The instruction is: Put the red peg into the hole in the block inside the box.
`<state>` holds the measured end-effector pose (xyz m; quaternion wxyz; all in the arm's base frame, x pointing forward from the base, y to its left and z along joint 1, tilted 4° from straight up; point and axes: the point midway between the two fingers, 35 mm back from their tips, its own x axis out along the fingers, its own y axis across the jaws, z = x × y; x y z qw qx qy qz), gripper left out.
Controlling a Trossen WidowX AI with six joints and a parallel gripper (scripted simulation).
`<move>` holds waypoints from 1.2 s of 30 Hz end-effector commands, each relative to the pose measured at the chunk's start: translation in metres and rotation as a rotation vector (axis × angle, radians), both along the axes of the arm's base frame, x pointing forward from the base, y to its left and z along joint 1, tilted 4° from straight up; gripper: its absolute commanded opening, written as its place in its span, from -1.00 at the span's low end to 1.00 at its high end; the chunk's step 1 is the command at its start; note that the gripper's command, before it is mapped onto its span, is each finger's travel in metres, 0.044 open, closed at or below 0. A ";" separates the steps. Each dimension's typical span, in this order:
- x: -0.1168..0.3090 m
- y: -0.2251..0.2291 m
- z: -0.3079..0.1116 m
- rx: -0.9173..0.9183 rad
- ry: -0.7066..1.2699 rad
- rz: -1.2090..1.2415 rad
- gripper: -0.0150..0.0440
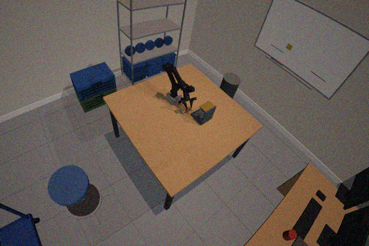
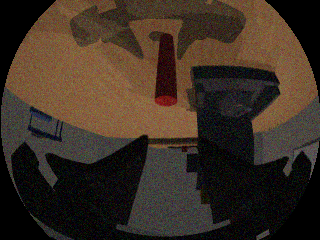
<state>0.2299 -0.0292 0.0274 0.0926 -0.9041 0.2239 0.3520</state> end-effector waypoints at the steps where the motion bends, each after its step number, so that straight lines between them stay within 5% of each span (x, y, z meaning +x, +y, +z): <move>1: -0.003 -0.001 -0.011 -0.008 0.019 0.000 0.25; 36: -0.014 -0.002 -0.054 -0.008 0.025 -0.001 0.25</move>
